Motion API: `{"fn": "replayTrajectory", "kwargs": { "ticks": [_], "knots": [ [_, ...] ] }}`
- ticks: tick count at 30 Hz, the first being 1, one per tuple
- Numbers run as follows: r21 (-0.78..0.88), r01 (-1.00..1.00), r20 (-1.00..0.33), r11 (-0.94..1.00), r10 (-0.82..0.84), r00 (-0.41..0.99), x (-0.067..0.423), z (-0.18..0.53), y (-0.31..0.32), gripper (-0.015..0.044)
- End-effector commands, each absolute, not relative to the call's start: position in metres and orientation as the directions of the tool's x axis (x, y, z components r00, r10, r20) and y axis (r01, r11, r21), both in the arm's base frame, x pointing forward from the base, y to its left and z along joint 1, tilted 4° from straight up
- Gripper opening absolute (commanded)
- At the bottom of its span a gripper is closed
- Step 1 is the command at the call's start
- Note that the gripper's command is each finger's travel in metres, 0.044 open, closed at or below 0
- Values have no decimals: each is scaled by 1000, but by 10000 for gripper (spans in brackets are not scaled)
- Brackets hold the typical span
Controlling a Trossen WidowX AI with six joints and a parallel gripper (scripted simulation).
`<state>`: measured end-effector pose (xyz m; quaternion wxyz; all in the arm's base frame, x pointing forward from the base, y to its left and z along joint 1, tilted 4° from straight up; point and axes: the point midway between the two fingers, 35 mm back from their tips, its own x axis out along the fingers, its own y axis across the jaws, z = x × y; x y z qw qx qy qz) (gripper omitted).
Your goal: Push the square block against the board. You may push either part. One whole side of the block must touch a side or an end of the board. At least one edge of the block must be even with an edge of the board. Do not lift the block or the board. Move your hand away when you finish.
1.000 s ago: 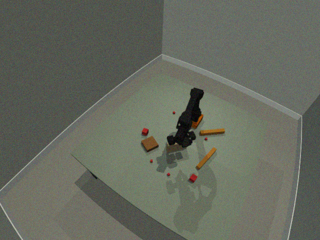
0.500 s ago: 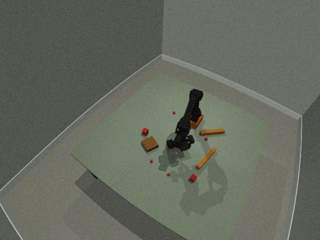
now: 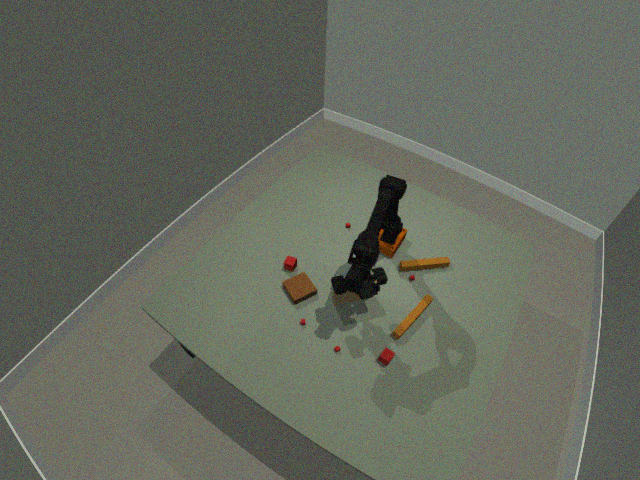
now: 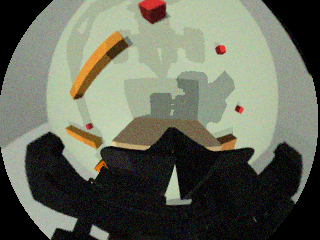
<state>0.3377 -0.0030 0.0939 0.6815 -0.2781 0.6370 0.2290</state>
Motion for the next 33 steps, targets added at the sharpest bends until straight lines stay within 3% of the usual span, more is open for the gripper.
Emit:
{"fn": "replayTrajectory", "kwargs": {
  "ticks": [1,33],
  "knots": [
    [-82,-671,-996,737,-36,82,335,93,-5,0],
    [-82,-671,-996,737,-38,80,313,92,-25,0]
  ]
}}
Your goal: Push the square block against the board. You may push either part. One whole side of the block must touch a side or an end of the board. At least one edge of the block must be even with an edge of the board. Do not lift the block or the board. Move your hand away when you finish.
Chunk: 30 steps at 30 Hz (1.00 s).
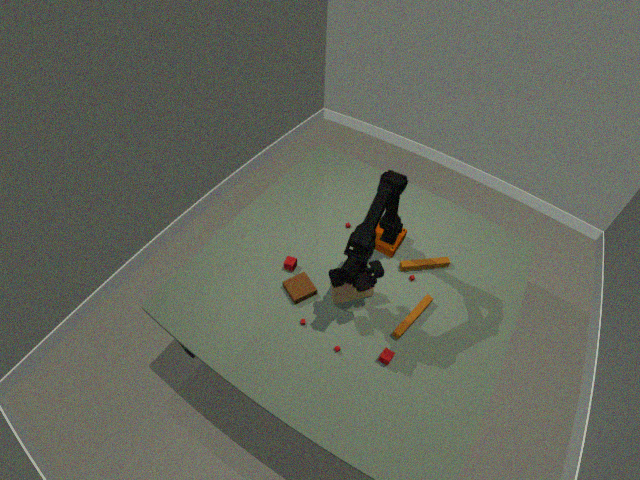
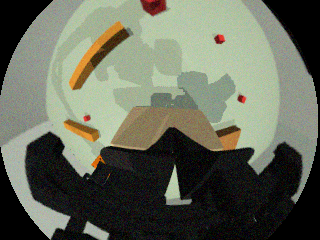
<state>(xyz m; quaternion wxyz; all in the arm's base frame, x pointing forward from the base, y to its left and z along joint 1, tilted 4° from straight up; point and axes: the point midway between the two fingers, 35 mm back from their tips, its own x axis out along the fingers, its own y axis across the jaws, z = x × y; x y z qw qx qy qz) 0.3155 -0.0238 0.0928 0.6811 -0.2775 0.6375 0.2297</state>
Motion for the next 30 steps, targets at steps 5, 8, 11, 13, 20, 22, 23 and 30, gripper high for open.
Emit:
{"fn": "replayTrajectory", "kwargs": {
  "ticks": [5,8,11,13,20,22,23,30],
  "knots": [
    [-82,-671,-996,737,-38,80,309,91,-28,0],
    [-82,-671,-996,737,-38,80,307,91,-30,0],
    [-82,-671,-996,737,-38,80,307,91,-30,0],
    [-82,-671,-996,737,-38,80,308,91,-29,0],
    [-82,-671,-996,737,-38,81,317,92,-22,0],
    [-82,-671,-996,737,-37,81,319,92,-20,0],
    [-82,-671,-996,737,-37,81,321,92,-19,0],
    [-82,-671,-996,737,-37,82,329,93,-12,0]
  ]
}}
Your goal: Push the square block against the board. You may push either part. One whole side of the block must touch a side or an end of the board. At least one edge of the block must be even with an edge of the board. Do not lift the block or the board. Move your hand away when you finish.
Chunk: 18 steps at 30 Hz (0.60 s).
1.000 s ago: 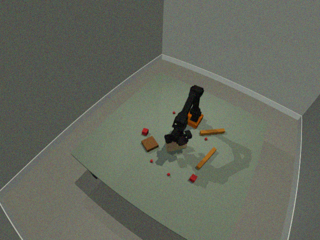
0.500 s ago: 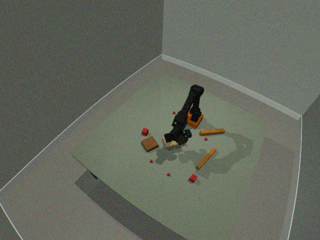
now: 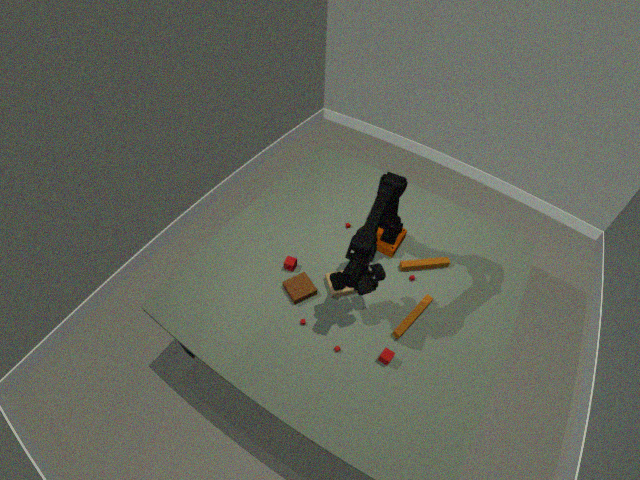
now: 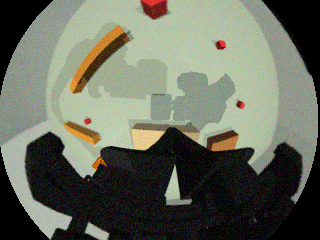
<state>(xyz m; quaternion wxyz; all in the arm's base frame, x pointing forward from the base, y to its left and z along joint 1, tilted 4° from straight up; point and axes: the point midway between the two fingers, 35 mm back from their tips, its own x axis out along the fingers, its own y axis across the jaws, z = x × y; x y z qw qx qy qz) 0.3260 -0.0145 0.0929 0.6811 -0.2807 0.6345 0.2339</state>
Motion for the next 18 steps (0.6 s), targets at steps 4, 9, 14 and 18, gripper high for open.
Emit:
{"fn": "replayTrajectory", "kwargs": {
  "ticks": [4,9,14,18],
  "knots": [
    [-82,-671,-996,737,-36,82,334,93,-7,0],
    [-82,-671,-996,737,-36,83,340,93,-2,0],
    [-83,-674,-996,734,-35,85,339,111,-1,0],
    [-82,-671,-996,737,-36,83,335,142,0,0]
  ]
}}
